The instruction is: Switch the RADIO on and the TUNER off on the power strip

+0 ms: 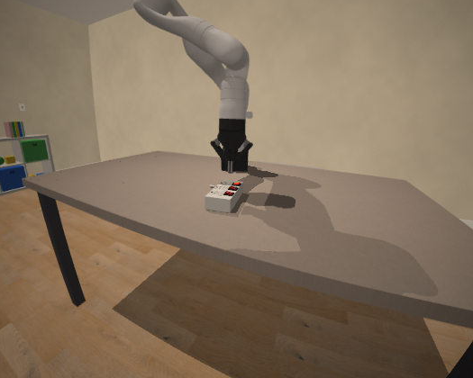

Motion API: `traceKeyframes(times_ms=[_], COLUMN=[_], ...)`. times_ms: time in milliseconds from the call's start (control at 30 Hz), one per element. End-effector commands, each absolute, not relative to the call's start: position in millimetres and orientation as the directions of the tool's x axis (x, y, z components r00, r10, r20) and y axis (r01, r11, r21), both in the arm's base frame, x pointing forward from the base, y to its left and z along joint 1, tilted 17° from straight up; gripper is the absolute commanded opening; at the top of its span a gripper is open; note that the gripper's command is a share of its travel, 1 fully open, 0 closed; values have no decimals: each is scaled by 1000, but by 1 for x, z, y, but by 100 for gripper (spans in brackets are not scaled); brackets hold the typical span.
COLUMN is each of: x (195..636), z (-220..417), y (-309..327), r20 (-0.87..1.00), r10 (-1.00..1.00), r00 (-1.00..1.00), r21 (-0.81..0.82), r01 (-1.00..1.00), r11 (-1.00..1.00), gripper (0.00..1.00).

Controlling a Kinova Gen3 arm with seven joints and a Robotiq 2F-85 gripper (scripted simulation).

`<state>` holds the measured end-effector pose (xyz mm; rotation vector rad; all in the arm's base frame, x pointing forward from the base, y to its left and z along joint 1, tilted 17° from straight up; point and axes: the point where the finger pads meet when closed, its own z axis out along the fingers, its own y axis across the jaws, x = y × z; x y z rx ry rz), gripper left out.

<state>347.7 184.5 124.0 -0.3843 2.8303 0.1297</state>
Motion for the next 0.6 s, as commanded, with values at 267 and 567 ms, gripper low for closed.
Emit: traceKeyframes(times_ms=[267, 567], x=[350, 352], z=[116, 107], y=[186, 188], r20=[-291, -291], r10=[-249, -249], r00=[-924, -924], r21=[54, 54], r01=[-275, -275], r11=[960, 960], gripper=[0, 0])
